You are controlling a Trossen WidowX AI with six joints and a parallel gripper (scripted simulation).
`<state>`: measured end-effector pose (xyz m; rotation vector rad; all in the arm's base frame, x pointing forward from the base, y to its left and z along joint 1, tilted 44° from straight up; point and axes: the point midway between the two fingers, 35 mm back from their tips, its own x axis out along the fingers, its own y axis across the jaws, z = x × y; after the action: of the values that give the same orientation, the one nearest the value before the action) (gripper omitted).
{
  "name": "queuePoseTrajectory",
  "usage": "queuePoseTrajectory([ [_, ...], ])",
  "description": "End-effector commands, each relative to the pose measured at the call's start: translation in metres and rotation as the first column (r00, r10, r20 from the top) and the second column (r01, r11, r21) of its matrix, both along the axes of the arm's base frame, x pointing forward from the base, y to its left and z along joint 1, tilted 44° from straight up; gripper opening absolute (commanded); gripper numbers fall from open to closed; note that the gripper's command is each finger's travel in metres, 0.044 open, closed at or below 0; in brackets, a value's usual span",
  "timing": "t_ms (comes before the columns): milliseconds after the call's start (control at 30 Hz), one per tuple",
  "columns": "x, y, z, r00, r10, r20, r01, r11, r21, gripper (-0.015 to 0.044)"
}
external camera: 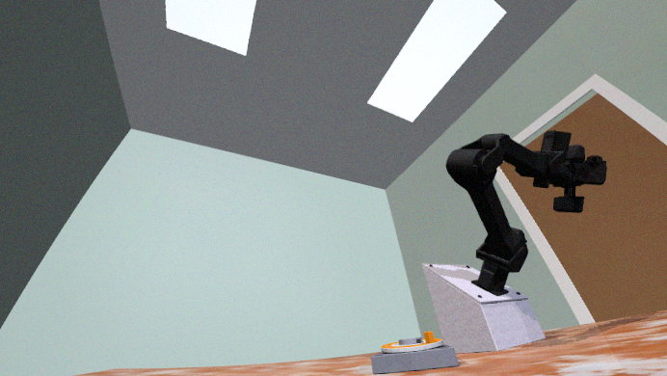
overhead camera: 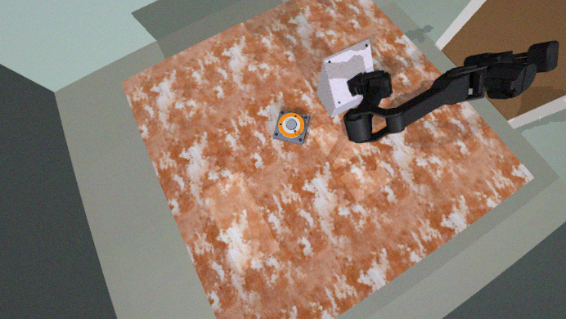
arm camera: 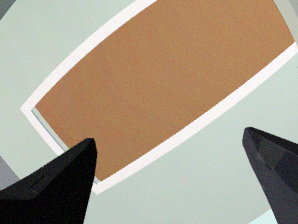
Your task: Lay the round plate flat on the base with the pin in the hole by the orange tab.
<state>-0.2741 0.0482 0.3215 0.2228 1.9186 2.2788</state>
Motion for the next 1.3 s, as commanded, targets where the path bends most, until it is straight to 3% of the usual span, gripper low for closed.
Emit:
queuePoseTrajectory([
  [0, 0.000, 0.002, 0.000, 1.000, -0.007, 0.002, 0.007, 1.000, 0.002, 0.0374],
  [300, 0.021, 0.090, 0.002, 0.950, -0.300, 0.090, 0.290, 0.951, 0.108, 0.0137],
  [467, 0.051, 0.146, -0.004, 0.860, -0.479, 0.175, 0.445, 0.873, 0.200, 0.0006],
  [833, 0.129, 0.223, -0.016, 0.634, -0.704, 0.320, 0.617, 0.710, 0.340, 0.0000],
  [1267, 0.280, 0.273, -0.032, 0.257, -0.840, 0.478, 0.757, 0.483, 0.441, 0.0000],
])
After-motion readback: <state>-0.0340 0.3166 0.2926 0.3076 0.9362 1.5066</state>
